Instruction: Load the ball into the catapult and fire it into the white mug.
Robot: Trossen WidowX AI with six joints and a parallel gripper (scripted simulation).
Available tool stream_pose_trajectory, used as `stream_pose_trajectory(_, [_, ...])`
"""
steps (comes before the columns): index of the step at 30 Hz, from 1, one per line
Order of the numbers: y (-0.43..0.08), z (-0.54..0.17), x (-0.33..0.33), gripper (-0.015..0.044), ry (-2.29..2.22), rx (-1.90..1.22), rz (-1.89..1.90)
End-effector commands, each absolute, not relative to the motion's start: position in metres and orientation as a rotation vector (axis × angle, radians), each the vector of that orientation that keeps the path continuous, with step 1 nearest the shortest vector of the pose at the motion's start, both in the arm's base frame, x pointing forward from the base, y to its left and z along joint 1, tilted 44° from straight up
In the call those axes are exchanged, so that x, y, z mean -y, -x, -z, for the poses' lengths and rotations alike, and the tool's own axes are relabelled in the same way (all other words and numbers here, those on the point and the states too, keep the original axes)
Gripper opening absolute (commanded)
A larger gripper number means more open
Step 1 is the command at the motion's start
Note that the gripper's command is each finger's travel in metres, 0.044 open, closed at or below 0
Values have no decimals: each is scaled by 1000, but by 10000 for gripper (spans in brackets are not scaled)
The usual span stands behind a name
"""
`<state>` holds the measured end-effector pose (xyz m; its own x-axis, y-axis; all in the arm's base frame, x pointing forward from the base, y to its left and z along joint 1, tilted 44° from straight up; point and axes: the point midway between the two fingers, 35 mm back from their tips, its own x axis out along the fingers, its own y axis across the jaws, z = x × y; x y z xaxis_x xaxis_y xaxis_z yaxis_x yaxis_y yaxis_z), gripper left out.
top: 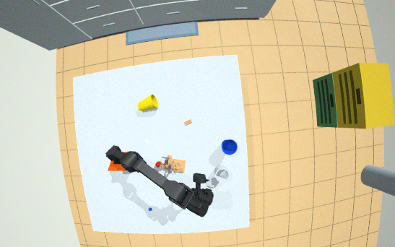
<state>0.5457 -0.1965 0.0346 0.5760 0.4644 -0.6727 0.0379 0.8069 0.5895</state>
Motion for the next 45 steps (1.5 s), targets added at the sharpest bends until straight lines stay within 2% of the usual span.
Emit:
stream_pose_trajectory(1, [-551,-38,199,440,-605,-912,-270])
stream_pose_trajectory(17, [-557,-39,194,440,-605,-905,-266])
stream_pose_trajectory(34, [-557,-39,194,0,-605,-905,-266])
stream_pose_trajectory(45, [-556,-38,191,0,-589,-912,-269])
